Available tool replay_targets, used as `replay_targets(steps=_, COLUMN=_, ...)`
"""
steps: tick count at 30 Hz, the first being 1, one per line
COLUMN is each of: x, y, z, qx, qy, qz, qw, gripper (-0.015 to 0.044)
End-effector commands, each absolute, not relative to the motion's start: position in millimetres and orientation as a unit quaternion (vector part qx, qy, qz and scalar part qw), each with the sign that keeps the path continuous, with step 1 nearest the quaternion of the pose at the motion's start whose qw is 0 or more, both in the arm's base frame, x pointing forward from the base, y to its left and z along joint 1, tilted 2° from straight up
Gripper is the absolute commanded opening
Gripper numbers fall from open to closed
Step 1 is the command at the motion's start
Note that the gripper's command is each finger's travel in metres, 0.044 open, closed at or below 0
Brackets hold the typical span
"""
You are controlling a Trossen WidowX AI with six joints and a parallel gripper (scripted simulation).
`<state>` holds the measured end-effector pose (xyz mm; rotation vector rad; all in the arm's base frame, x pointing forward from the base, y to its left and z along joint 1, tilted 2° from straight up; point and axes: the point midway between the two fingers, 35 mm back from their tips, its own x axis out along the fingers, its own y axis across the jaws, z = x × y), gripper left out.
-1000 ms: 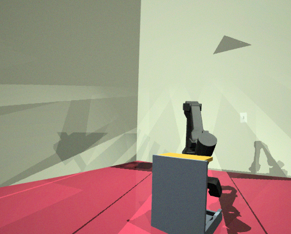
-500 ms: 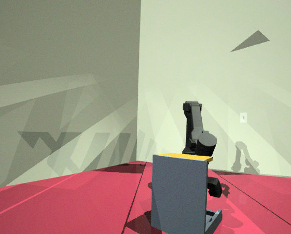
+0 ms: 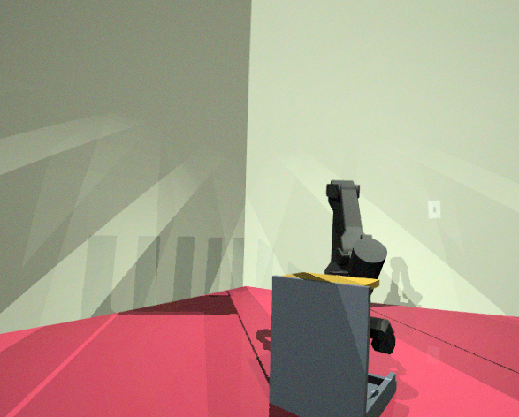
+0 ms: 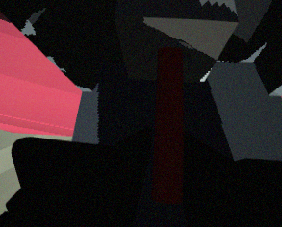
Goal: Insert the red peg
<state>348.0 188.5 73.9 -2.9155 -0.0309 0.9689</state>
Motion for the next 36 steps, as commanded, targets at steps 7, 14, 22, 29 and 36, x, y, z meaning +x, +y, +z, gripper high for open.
replay_targets(steps=7, x=348.2, y=188.9, z=75.2, qx=-0.949, qy=-0.011, qz=0.314, qw=0.035, gripper=0.0220)
replay_targets(steps=14, x=343.5, y=189.1, z=84.4, qx=-0.948, qy=-0.011, qz=0.317, qw=0.034, gripper=0.0220)
replay_targets(steps=22, x=337.0, y=188.9, z=96.0, qx=-0.947, qy=-0.011, qz=0.320, qw=0.032, gripper=0.0220)
replay_targets(steps=29, x=330.9, y=188.1, z=106.1, qx=-0.946, qy=-0.010, qz=0.323, qw=0.030, gripper=0.0220)
replay_targets(steps=36, x=324.4, y=186.8, z=116.1, qx=-0.945, qy=-0.010, qz=0.325, qw=0.028, gripper=0.0220)
